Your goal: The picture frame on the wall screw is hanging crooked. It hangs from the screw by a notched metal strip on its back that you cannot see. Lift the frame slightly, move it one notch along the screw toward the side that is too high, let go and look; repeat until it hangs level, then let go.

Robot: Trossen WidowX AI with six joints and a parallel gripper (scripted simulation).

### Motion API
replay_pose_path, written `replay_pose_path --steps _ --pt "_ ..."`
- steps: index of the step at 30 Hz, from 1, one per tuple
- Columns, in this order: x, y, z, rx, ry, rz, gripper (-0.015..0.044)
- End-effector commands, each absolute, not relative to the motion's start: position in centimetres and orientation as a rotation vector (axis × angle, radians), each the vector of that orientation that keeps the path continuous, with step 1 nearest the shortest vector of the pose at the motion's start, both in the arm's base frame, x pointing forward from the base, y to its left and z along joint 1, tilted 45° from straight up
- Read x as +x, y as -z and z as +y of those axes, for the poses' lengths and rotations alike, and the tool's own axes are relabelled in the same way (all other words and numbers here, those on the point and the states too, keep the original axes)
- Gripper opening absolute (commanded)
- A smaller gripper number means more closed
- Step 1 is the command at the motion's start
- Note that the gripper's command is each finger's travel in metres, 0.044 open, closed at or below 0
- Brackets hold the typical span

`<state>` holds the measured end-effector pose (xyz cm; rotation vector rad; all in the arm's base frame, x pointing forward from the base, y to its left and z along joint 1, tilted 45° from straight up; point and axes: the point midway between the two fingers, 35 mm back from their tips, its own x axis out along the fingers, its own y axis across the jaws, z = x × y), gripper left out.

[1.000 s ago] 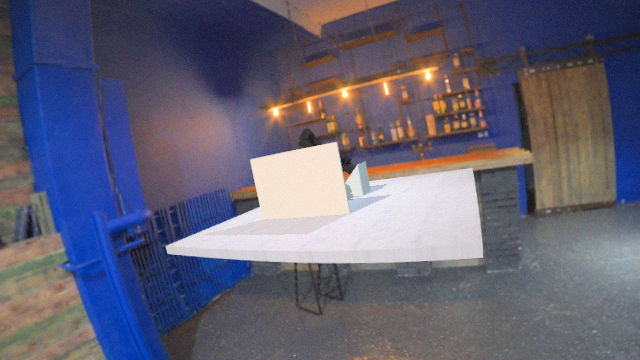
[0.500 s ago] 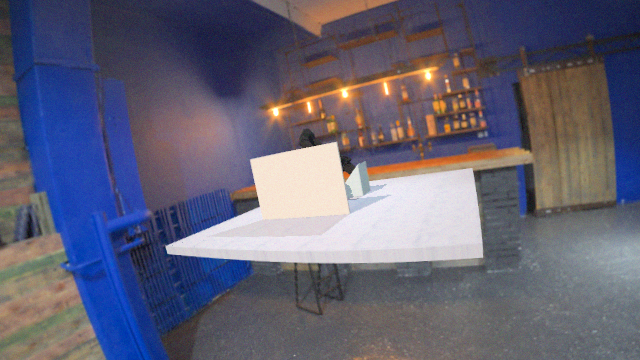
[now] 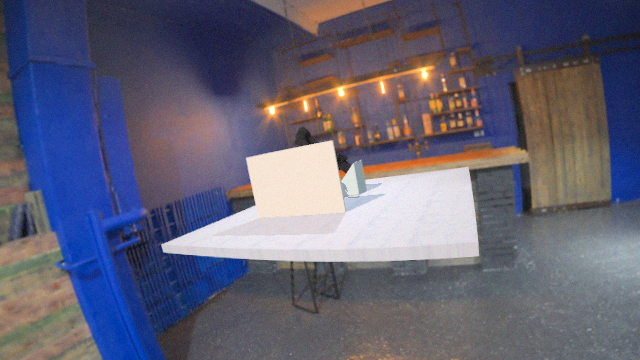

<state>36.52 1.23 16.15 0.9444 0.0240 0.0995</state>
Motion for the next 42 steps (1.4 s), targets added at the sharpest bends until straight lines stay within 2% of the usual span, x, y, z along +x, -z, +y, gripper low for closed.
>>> replay_pose_path --steps 1,5,7,42 --pt "36.55 -16.15 1.18 0.948 -0.097 0.023 0.0076" --pt "36.55 -16.15 1.18 0.948 -0.097 0.023 0.0049" --pt "36.55 -16.15 1.18 0.948 -0.097 0.023 0.0000" --pt "36.47 -16.84 1.71 0.948 -0.097 0.022 0.0000"
